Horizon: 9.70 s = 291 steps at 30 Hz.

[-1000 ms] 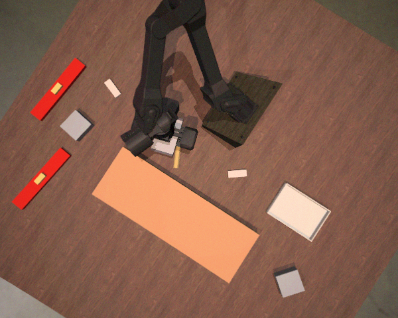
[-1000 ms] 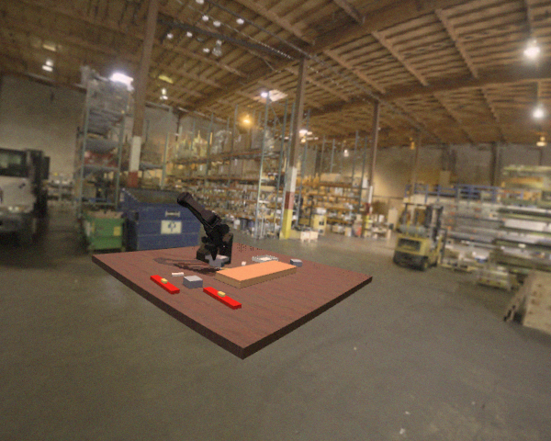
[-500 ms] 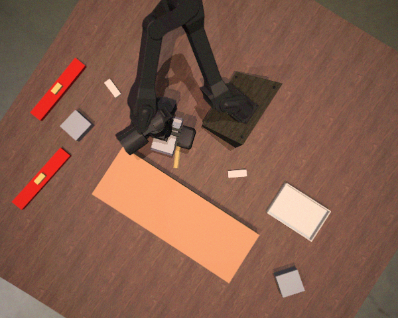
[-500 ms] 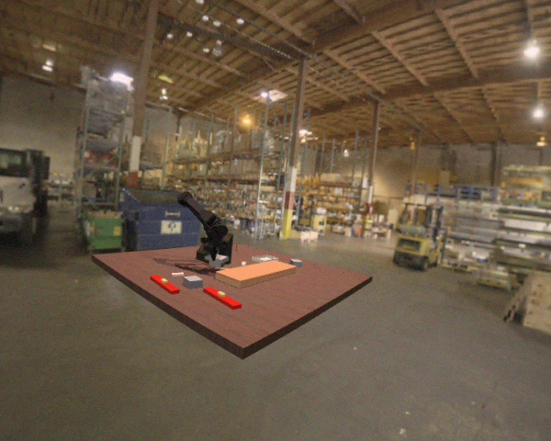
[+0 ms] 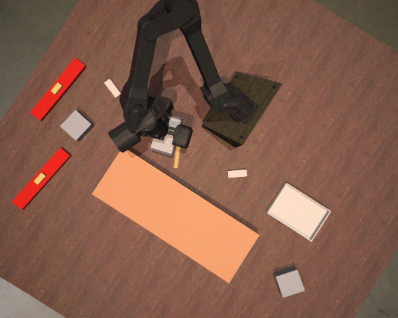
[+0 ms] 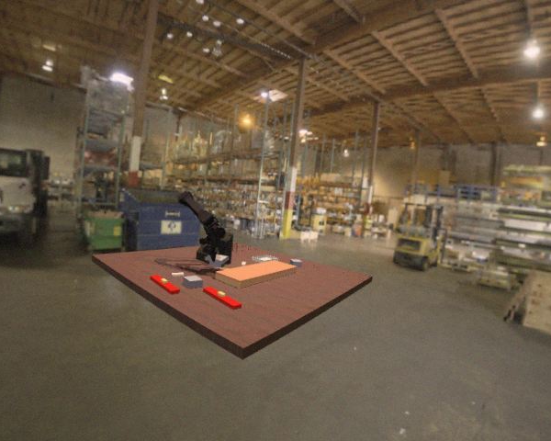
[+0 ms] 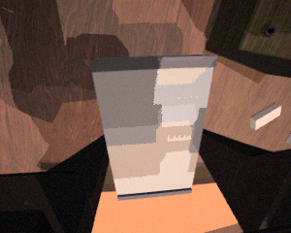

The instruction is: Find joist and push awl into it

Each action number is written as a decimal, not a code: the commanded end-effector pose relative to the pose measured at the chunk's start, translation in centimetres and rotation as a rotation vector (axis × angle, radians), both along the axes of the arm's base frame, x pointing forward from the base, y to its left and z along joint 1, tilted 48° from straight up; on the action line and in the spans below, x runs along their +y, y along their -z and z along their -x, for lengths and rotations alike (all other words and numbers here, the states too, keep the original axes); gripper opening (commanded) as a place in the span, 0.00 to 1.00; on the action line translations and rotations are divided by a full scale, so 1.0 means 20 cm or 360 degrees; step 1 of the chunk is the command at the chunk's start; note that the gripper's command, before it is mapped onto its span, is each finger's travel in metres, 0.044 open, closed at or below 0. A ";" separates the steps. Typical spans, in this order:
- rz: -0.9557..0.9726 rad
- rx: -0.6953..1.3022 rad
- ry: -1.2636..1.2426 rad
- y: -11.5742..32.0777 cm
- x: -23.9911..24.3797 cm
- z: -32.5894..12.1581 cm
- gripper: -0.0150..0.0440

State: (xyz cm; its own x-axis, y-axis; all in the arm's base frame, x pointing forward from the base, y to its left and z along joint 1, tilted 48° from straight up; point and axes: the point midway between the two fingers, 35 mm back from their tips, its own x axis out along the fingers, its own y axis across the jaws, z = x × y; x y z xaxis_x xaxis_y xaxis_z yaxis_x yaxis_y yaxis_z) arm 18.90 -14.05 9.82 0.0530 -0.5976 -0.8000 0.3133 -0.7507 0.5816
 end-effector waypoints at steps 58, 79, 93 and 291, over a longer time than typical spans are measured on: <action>-0.0615 0.0144 0.0113 -0.03 -0.05 -0.02 0.25; -0.0841 0.0212 0.0158 -0.04 -0.06 -0.03 0.25; -0.0996 0.0241 0.0192 -0.04 -0.08 -0.03 0.25; 0.0528 0.1696 -0.1743 0.17 -0.05 0.00 0.25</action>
State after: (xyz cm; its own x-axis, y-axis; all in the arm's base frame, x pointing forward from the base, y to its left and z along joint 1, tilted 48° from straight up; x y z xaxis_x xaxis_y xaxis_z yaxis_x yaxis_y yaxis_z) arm 18.65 -15.23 5.85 0.0742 -0.7945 -0.6028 0.9583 0.2240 -0.1772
